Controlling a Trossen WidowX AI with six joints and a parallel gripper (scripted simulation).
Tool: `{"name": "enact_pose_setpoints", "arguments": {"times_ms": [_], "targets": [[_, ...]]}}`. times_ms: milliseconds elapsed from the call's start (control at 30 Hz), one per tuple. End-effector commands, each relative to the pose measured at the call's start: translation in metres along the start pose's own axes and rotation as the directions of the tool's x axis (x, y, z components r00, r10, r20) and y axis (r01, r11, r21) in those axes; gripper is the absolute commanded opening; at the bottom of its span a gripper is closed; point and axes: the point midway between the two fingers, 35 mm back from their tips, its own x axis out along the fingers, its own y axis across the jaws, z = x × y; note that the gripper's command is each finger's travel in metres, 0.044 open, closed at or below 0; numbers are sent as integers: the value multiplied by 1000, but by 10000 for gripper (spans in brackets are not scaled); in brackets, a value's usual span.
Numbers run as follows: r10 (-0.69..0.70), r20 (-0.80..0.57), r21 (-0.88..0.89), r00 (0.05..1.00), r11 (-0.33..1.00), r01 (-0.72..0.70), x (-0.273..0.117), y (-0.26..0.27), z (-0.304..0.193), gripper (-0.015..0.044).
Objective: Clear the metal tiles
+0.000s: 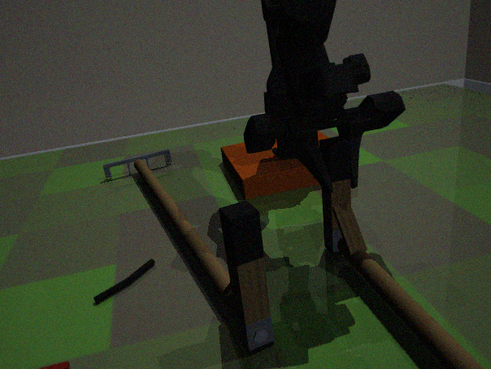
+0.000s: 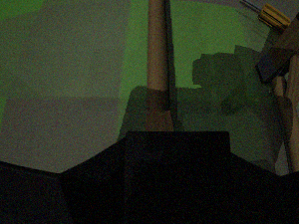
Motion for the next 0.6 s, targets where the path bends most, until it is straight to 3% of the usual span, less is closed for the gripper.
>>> {"name": "enact_pose_setpoints", "arguments": {"times_ms": [0, 567], "targets": [[-10, 23, 3, 1000, 1000, 10, 0, -3, 12, 0], [-13, 27, 6, 1000, 1000, 13, 14, -8, 34, 0]]}}
